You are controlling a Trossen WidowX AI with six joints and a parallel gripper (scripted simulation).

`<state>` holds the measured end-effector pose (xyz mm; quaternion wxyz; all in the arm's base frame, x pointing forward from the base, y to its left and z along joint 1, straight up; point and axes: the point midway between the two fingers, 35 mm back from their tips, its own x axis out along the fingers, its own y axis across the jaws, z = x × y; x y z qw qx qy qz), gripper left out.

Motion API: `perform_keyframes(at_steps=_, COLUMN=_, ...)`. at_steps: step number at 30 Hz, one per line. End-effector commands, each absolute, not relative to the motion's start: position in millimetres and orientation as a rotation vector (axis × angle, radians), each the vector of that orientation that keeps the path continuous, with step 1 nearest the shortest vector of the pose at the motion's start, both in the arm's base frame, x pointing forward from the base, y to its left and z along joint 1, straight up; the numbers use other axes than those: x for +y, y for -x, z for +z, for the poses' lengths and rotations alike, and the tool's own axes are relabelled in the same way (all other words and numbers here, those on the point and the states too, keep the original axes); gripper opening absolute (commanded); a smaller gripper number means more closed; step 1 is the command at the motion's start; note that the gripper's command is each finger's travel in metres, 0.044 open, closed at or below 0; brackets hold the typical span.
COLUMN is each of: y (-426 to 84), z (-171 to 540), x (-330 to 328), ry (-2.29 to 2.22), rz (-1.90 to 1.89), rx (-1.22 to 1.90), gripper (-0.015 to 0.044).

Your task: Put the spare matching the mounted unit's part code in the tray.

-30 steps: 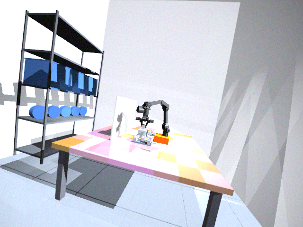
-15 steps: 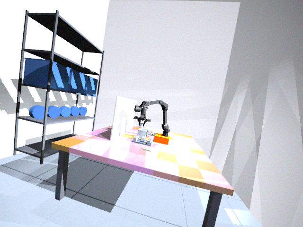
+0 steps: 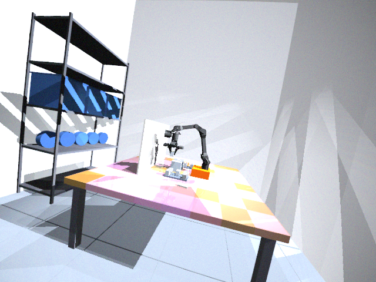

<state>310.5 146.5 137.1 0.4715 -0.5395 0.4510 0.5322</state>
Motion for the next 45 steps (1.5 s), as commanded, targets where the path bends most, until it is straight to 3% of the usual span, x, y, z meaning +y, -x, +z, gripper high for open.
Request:
perform_keyframes(at_steps=1, y=-323, z=141, x=128, ry=1.317, rz=1.289, rx=1.086, gripper=0.0000)
perform_keyframes(at_steps=26, y=-359, z=140, x=-15, ry=1.318, rz=1.262, rx=1.120, gripper=0.0000)
perform_keyframes(at_steps=45, y=-350, z=141, x=-138, ry=1.352, rz=1.300, rx=1.115, gripper=0.0000)
